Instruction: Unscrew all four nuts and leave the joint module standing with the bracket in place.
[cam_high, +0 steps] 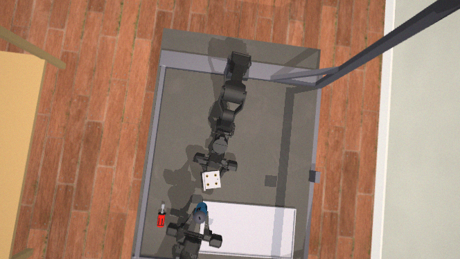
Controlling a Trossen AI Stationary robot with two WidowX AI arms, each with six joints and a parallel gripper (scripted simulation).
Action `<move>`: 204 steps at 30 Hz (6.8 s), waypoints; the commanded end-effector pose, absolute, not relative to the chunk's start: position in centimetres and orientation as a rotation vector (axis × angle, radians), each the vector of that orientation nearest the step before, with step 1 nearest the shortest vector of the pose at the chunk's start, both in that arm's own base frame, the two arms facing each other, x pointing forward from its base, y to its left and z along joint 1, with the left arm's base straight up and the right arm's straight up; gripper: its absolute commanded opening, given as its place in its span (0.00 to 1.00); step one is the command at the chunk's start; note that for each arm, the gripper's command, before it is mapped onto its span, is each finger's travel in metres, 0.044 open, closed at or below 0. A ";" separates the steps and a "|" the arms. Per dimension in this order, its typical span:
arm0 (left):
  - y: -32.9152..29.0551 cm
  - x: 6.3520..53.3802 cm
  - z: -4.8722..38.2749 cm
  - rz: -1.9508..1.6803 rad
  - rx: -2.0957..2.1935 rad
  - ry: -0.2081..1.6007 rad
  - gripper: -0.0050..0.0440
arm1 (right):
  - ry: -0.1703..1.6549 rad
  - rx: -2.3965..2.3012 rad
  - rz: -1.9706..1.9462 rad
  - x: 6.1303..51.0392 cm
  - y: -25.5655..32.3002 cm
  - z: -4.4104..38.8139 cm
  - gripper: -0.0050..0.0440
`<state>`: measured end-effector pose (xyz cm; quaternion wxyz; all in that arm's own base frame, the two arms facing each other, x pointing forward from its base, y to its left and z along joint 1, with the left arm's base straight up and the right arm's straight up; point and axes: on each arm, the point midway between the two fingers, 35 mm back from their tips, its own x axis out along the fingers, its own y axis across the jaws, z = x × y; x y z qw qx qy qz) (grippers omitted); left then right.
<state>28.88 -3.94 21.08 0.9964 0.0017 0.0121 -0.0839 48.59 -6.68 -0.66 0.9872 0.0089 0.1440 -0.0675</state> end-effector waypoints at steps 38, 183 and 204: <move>-5.2 35.6 23.9 -0.169 0.000 -0.049 0.43 | 0.249 0.017 -0.136 49.2 -6.8 1.0 0.59; -5.1 35.6 16.6 -0.168 -0.007 -0.067 0.43 | 0.249 0.017 -0.136 49.2 -6.8 1.0 0.59; -5.0 35.6 16.7 -0.168 -0.007 -0.066 0.43 | 0.249 0.017 -0.136 49.2 -6.8 1.0 0.59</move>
